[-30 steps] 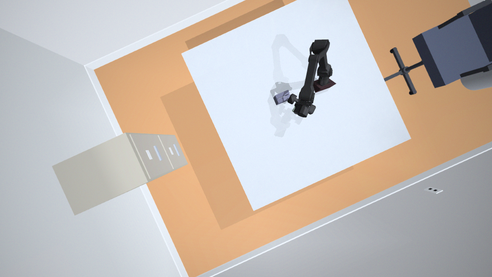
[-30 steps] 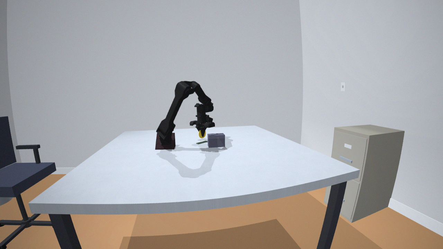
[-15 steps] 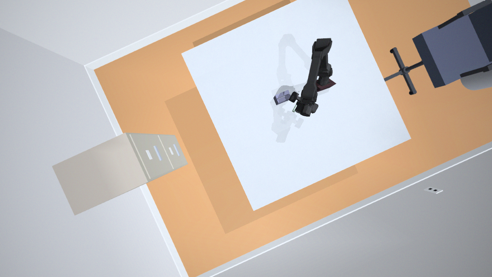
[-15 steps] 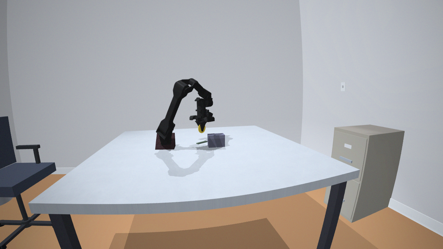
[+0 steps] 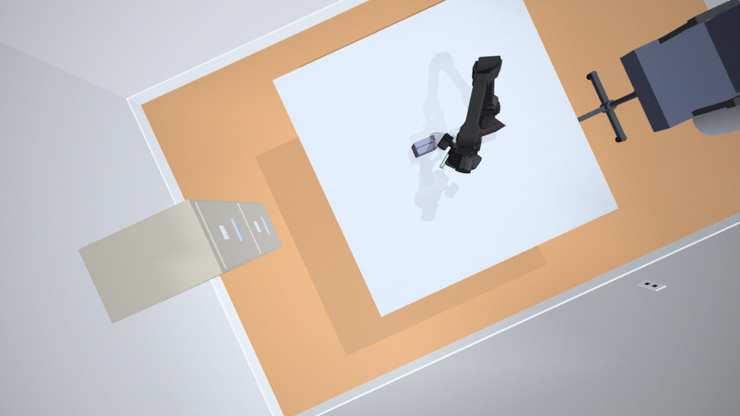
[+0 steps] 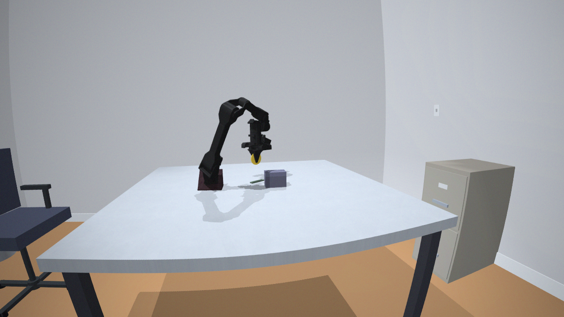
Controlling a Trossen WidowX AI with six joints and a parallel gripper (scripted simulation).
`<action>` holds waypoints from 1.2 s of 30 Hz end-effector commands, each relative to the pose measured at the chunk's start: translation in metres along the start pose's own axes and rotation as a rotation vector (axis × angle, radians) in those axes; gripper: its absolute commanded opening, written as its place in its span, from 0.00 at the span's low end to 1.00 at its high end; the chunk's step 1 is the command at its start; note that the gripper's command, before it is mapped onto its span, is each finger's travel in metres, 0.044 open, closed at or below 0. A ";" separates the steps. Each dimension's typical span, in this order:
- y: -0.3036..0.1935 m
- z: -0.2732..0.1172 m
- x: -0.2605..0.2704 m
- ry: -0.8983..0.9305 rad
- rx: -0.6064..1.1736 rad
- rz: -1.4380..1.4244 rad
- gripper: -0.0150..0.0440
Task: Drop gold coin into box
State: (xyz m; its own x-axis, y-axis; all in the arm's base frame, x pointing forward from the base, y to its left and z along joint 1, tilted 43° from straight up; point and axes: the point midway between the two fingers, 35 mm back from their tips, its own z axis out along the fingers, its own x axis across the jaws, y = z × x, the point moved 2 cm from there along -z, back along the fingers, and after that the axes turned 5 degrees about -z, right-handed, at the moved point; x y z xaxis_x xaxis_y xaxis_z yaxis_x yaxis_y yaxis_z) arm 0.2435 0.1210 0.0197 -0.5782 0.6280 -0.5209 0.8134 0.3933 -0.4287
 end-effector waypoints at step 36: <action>0.001 -0.004 -0.017 0.009 -0.002 0.580 0.25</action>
State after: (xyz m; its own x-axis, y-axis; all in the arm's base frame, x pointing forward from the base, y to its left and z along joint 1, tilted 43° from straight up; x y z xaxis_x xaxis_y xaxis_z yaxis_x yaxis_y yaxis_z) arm 0.2469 0.1172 0.0259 -0.0384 0.7458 -0.6651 0.9968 -0.0184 -0.0782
